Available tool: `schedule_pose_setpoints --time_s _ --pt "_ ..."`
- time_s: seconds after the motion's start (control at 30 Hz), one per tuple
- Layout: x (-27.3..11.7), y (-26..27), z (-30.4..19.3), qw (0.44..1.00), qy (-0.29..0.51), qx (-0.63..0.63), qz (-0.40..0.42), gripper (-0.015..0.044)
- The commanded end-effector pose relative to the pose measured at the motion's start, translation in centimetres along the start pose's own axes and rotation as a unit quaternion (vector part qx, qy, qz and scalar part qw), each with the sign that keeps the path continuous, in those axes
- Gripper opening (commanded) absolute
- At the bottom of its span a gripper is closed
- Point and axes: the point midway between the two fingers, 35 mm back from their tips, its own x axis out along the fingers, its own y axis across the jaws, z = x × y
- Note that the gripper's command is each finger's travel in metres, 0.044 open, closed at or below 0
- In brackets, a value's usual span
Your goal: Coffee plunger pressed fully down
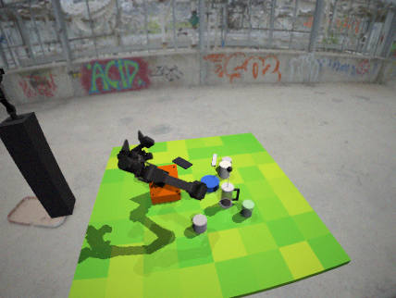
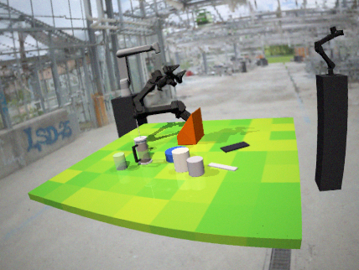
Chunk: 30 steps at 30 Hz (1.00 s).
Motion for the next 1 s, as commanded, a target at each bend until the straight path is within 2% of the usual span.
schedule_pose_setpoints --time_s 0.0,0.13,0.27,0.4,0.53,0.73,0.97 --pt "0.0 0.1 0.0 1.0 -0.001 -0.002 0.002 0.0426" --pt "1.1 1.8 0.3 0.996 -0.025 -0.066 0.051 0.044" --pt "2.9 5.5 1.3 0.966 -0.101 -0.194 0.135 0.044" --pt "4.0 9.8 3.0 0.904 -0.209 -0.32 0.193 0.044" --pt "4.3 14.1 5.1 0.819 -0.329 -0.42 0.211 0.044" --pt "2.9 19.9 9.0 0.67 -0.507 -0.514 0.171 0.044" --pt "-1.1 26.0 14.4 0.463 -0.691 -0.555 0.013 0.044"
